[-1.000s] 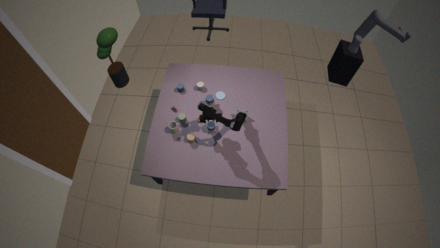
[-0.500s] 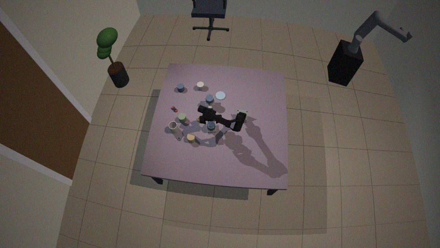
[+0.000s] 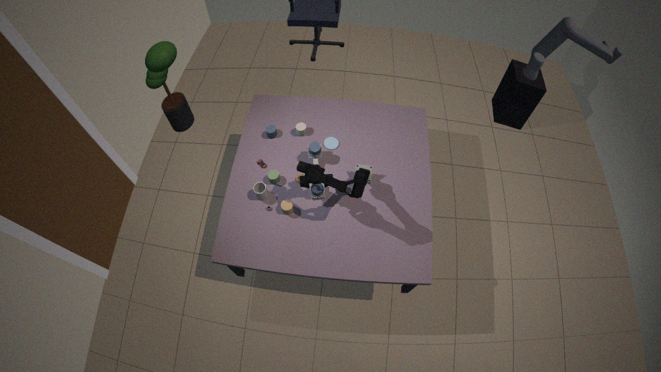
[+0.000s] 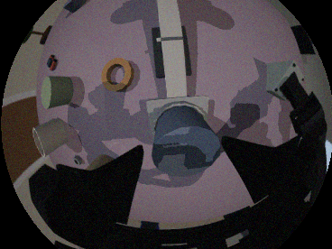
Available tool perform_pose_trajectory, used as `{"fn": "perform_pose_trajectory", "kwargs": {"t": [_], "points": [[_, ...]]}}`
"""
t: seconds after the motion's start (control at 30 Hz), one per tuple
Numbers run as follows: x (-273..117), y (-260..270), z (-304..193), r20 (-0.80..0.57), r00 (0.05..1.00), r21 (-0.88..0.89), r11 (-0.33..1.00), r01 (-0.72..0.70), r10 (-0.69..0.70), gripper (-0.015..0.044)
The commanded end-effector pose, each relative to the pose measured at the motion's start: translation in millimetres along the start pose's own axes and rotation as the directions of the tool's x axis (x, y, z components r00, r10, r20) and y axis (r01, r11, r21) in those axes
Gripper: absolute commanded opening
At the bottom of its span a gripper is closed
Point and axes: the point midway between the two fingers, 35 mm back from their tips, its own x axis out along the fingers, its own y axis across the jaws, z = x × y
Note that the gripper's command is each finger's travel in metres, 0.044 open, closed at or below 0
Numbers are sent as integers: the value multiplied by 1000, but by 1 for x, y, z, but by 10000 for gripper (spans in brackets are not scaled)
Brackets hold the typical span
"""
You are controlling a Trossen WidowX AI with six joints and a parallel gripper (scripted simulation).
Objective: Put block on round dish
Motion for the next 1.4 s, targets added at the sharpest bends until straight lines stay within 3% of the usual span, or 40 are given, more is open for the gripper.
{"fn": "perform_pose_trajectory", "kwargs": {"t": [0.0, 0.6, 0.73, 0.93, 1.3, 1.37], "points": [[7, 0, -1, -6, 1000, 3, 1000, 0, 0, 440], [33, -2, -3, -10, 1000, 2, 1000, -1, 1, 440], [33, -2, -3, -10, 1000, 2, 1000, -1, 1, 335], [33, -2, -3, -10, 1000, 2, 1000, -1, 1, 295], [24, 0, -2, -3, 1000, 5, 1000, -13, 13, 6], [21, 1, -2, -2, 1000, 6, 1000, -17, 17, 0]]}}
